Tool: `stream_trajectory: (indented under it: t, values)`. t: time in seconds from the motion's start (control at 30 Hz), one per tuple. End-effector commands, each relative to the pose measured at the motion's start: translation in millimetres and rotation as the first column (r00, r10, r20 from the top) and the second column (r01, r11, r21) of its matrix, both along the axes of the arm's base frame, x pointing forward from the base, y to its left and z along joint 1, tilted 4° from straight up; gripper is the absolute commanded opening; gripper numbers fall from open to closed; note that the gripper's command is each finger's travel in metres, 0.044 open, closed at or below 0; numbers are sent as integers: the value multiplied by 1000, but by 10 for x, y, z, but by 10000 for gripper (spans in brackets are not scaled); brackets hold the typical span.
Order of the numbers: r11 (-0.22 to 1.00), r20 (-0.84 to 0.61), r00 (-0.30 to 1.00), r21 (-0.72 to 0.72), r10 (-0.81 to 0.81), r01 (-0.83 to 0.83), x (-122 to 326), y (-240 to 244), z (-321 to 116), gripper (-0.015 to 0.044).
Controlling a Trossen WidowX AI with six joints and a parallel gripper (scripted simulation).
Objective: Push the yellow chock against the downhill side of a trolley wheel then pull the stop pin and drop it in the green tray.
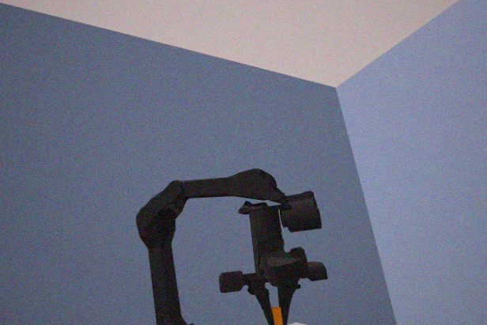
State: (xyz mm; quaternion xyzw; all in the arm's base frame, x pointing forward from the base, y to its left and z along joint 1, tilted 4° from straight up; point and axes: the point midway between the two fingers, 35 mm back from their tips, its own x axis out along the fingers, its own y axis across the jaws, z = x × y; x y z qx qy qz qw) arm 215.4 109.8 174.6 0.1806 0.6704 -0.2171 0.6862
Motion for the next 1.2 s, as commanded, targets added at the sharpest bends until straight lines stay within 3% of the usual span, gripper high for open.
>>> stream_trajectory:
  t: [0.0,0.17,0.47,1.17]
  values:
    - [990,-9,989,1,144,-144,-4,2,4,0]
    - [958,-16,958,2,287,-287,-4,2,4,0]
    - [952,-18,951,1,307,-307,1,-54,3,0]
    - [932,-23,932,-5,363,-363,35,-860,-11,0]
